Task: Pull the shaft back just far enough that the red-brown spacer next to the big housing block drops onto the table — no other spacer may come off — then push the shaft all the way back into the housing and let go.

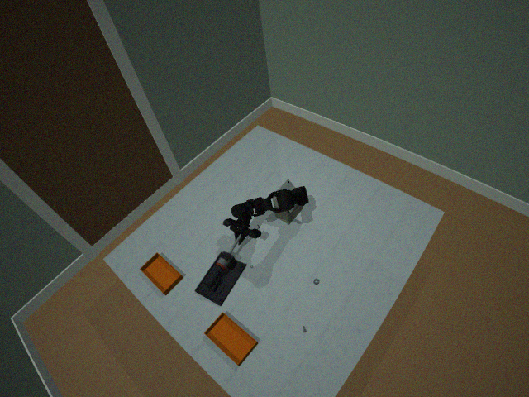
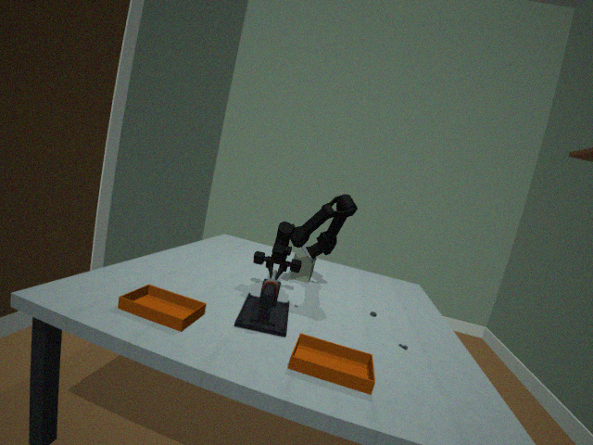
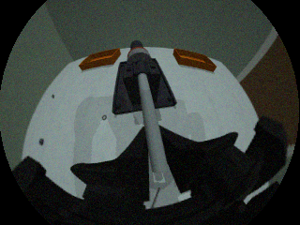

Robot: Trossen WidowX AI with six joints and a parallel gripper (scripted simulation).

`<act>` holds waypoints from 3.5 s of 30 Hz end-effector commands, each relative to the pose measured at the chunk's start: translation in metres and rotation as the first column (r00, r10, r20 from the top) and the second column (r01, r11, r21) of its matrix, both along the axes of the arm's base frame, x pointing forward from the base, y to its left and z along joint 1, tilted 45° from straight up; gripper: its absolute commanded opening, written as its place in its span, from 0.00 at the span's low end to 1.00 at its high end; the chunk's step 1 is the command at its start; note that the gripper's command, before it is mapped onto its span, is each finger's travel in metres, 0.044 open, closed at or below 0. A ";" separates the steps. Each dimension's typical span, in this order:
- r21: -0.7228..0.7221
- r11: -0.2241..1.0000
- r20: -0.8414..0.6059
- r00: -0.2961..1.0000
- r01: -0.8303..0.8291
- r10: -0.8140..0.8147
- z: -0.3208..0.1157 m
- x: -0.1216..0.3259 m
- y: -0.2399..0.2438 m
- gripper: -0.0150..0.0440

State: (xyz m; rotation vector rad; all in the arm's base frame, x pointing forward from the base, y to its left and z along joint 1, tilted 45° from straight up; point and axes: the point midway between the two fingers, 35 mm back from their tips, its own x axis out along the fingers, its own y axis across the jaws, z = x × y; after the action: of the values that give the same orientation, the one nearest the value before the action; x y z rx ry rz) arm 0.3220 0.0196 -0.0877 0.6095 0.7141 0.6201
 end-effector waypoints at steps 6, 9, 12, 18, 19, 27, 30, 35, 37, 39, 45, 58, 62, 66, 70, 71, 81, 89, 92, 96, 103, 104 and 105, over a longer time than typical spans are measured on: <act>0.001 1.000 0.000 1.000 -0.004 0.004 0.000 -0.003 0.001 0.25; 0.001 1.000 0.000 1.000 -0.004 0.004 0.000 -0.003 0.000 0.25; 0.001 1.000 -0.001 1.000 -0.004 0.004 0.000 -0.003 0.000 0.25; 0.001 1.000 -0.001 1.000 -0.004 0.004 -0.001 -0.004 0.000 0.25; 0.001 1.000 -0.001 1.000 -0.004 0.004 -0.001 -0.004 0.000 0.25; 0.001 1.000 -0.001 1.000 -0.004 0.004 -0.001 -0.005 0.000 0.25; 0.001 1.000 -0.001 1.000 -0.004 0.004 -0.001 -0.005 0.000 0.25; 0.000 1.000 -0.001 1.000 0.000 0.000 -0.001 -0.003 -0.001 0.25; 0.000 1.000 -0.001 1.000 0.000 0.000 -0.001 -0.003 -0.001 0.25; 0.000 1.000 -0.001 1.000 0.000 0.000 -0.001 -0.003 -0.001 0.25; 0.001 1.000 0.000 1.000 -0.004 0.004 -0.001 -0.003 -0.001 0.25; 0.001 1.000 0.000 1.000 -0.004 0.004 0.000 0.001 0.000 0.25; 0.001 1.000 0.000 1.000 -0.004 0.004 0.001 0.003 0.000 0.25; 0.001 1.000 0.000 1.000 -0.004 0.004 0.001 0.004 0.001 0.25; 0.001 1.000 0.000 1.000 -0.004 0.004 0.001 0.005 0.001 0.25; 0.001 1.000 0.000 1.000 -0.004 0.004 0.001 0.006 0.001 0.25; 0.001 1.000 0.000 1.000 -0.004 0.004 0.002 0.009 0.002 0.25; 0.002 1.000 0.000 1.000 -0.004 0.004 0.002 0.011 0.003 0.25; 0.002 1.000 0.000 1.000 -0.004 0.004 0.002 0.012 0.003 0.25; 0.002 1.000 0.000 1.000 -0.004 0.004 0.002 0.014 0.003 0.25; 0.002 1.000 0.000 1.000 -0.004 0.004 0.003 0.016 0.004 0.25; 0.002 1.000 0.000 1.000 -0.004 0.004 0.003 0.016 0.004 0.25; 0.002 1.000 0.000 1.000 -0.004 0.004 0.003 0.017 0.004 0.25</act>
State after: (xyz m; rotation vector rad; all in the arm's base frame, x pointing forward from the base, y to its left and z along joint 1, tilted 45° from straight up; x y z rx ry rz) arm 0.3347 0.0245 -0.0858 0.6123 0.7194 0.6274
